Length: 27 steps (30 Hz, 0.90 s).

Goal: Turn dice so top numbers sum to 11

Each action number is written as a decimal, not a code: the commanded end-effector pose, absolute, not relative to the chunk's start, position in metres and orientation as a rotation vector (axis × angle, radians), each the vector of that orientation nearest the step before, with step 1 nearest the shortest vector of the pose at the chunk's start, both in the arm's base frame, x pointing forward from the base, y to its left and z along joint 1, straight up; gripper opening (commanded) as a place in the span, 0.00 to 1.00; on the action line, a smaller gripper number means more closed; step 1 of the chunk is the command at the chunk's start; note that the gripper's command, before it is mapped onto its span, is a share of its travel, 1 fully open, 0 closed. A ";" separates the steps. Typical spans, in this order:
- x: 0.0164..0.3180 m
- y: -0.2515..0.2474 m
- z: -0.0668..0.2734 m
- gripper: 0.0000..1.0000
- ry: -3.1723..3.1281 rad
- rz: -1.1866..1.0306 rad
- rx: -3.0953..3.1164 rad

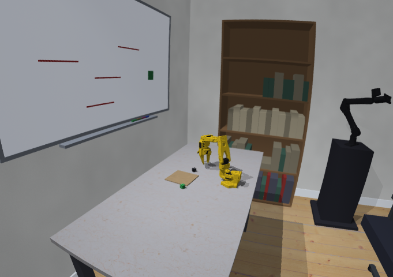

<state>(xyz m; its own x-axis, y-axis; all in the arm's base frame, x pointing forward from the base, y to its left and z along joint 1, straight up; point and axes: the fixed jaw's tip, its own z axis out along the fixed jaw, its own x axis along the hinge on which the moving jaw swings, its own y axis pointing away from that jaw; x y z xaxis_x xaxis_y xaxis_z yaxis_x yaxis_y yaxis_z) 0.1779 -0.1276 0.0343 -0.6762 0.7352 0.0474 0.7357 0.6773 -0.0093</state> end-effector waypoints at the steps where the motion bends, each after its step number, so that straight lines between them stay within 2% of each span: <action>1: 0.184 -0.134 0.061 0.00 -2.908 0.014 -1.277; 16: 0.185 -0.132 0.067 0.00 -2.915 0.014 -1.264; 27: 0.217 -0.106 0.067 0.00 -3.035 0.016 -1.026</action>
<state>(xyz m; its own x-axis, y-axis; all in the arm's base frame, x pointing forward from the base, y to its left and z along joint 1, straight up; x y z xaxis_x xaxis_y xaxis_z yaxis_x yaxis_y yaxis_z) 0.2032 -0.1114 0.0575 -0.7619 0.6476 -0.0106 0.6476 0.7620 0.0008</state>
